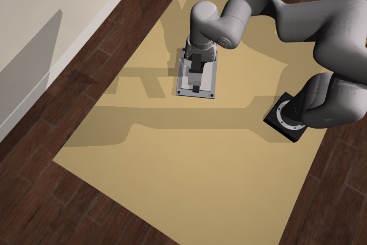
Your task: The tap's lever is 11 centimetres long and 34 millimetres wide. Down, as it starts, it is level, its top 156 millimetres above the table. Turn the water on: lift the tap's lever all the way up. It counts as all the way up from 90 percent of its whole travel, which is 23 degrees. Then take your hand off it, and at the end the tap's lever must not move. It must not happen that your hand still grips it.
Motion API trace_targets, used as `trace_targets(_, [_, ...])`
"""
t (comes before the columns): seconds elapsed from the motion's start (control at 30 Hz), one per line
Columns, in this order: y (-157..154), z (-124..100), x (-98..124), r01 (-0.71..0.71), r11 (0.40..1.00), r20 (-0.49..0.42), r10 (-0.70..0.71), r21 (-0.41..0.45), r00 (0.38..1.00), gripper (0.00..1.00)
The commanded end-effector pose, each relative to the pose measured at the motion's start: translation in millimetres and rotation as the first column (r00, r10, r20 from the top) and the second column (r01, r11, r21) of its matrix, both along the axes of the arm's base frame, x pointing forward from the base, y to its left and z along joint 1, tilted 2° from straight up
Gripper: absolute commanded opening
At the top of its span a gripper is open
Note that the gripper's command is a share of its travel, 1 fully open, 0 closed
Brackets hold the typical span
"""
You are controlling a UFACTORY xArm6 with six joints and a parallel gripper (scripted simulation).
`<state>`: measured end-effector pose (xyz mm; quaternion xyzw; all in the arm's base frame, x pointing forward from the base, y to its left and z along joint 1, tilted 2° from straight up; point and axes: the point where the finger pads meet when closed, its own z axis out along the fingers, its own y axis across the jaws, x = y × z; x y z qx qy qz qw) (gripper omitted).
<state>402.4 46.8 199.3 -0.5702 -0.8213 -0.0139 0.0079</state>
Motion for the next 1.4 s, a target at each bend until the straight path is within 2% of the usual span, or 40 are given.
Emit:
trace_targets(0.0, [-0.1,1.6,1.1,0.000,1.000,0.004,0.000,0.000,1.000,0.00])
trace_targets(1.07, [-0.1,1.6,1.1,0.000,1.000,0.004,0.000,0.000,1.000,0.00])
trace_targets(1.1, [-0.1,1.6,1.1,0.000,1.000,0.004,0.000,0.000,1.000,0.73])
trace_targets(1.37, [-0.1,1.6,1.1,0.000,1.000,0.004,0.000,0.000,1.000,0.73])
